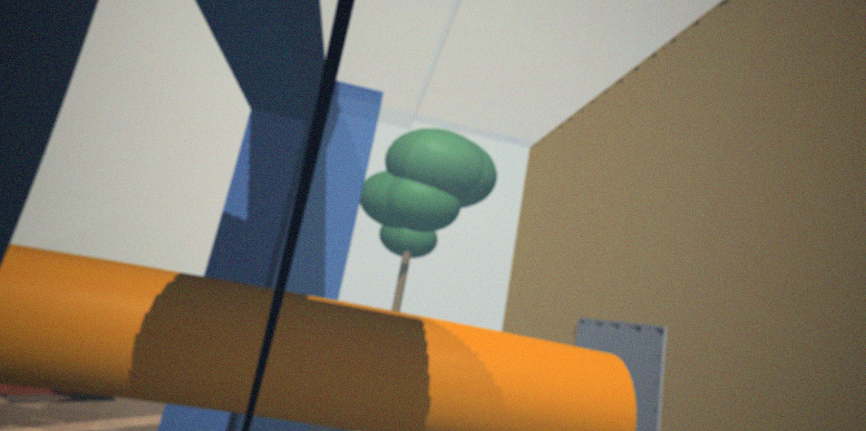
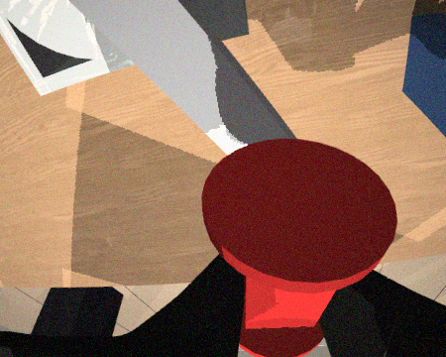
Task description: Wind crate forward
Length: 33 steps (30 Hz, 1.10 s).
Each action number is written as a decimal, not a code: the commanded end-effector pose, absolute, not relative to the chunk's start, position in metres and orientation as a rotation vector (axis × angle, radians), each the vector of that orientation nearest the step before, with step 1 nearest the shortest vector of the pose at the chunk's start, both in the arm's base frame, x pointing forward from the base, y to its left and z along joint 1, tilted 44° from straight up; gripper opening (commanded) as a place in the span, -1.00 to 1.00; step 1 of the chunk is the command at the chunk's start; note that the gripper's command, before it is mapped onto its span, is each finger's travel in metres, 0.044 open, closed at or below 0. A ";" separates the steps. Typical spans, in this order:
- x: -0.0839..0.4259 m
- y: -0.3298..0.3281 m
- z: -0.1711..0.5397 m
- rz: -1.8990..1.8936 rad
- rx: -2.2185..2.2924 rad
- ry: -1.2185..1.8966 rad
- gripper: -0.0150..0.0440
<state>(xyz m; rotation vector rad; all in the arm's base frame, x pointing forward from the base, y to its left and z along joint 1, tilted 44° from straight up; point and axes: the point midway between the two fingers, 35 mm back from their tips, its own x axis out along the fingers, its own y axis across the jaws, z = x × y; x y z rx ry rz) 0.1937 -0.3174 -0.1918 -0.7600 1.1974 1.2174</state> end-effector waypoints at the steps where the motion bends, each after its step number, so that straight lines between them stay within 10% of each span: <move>1: 0.213 -0.306 -0.187 1.217 -0.761 1.147 -0.49; 33: 0.238 -0.289 -0.170 1.217 -0.760 1.144 -0.49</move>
